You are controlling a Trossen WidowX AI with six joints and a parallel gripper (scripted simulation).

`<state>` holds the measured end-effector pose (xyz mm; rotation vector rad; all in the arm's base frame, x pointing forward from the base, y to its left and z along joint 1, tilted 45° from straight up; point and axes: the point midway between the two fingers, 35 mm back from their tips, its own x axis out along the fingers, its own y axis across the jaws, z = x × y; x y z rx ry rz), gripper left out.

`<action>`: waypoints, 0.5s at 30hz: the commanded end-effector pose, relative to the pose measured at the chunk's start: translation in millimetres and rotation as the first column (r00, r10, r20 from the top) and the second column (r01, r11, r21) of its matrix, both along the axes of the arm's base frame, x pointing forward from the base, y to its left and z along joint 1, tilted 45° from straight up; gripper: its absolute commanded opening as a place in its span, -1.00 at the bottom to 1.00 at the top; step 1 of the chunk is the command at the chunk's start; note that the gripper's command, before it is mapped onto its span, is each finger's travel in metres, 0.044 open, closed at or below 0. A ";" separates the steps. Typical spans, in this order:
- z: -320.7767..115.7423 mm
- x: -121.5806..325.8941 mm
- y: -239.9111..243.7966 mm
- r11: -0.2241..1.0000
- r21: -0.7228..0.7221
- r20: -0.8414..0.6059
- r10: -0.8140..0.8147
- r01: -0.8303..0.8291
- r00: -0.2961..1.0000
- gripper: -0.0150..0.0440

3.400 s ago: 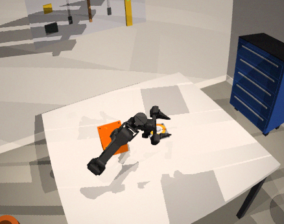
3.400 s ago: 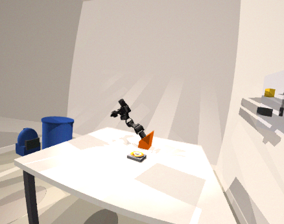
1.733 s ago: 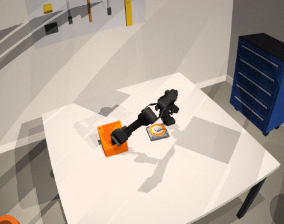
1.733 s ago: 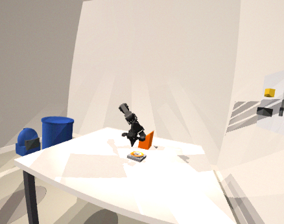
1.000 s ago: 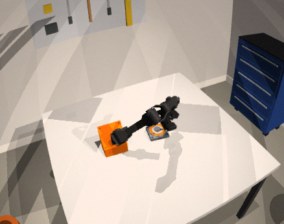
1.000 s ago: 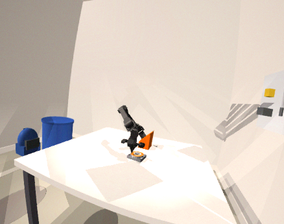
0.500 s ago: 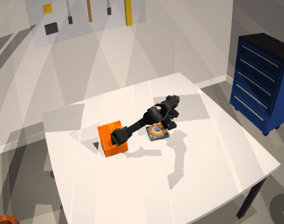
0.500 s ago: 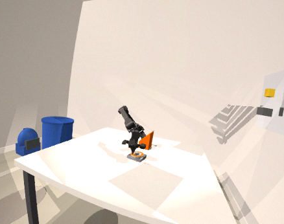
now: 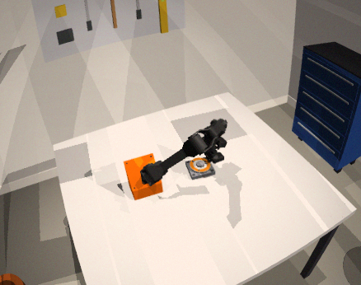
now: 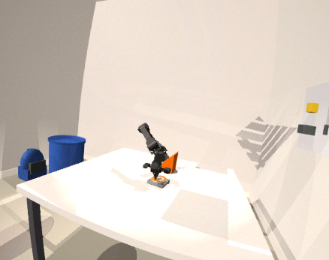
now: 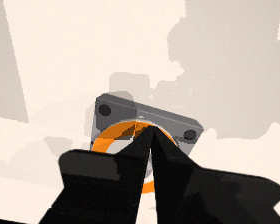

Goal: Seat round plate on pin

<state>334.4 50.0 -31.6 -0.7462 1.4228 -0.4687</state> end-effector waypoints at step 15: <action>-15.5 -2.4 16.2 1.000 0.007 -0.002 -0.004 0.004 1.000 -0.49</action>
